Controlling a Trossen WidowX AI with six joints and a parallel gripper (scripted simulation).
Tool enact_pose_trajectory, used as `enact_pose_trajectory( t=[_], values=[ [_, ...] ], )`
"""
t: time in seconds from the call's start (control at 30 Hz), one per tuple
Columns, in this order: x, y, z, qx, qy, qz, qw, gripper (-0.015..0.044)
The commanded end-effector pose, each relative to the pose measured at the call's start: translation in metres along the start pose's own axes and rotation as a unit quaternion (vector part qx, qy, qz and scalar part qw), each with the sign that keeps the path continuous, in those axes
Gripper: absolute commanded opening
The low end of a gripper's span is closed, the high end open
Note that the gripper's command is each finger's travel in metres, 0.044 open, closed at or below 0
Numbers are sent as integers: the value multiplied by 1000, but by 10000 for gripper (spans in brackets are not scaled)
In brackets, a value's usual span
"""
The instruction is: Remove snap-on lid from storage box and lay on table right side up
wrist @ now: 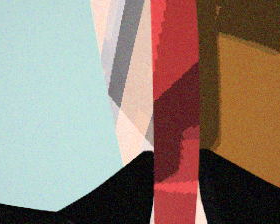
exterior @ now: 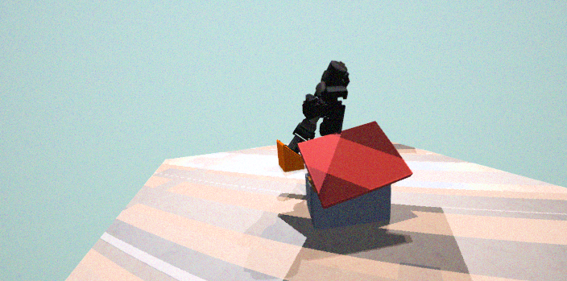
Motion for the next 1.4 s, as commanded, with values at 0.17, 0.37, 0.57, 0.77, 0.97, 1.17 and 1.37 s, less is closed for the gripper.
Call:
enact_pose_trajectory(
  t=[0.17,0.37,0.57,0.77,0.97,1.17,1.37],
  values=[
    [-10,2,13,-4,-5,3,1000,0],
    [-15,2,19,-4,-5,2,1000,0],
    [-20,3,25,-4,-5,2,1000,0],
    [-23,3,28,-4,-5,2,1000,0],
    [-19,-9,22,-4,-5,2,1000,0],
    [-20,-21,23,-4,-5,2,1000,0],
    [-20,-33,24,-4,-5,2,1000,0]
  ],
)
Point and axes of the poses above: the point midway between the two fingers, 35 mm back from their tips, its own x axis out along the fingers, its own z axis across the jaws, y = z × x, the point moved 7 cm from there along -x, back along the fingers, and after that the axes turned 6 degrees about x, right-handed, at the moved point
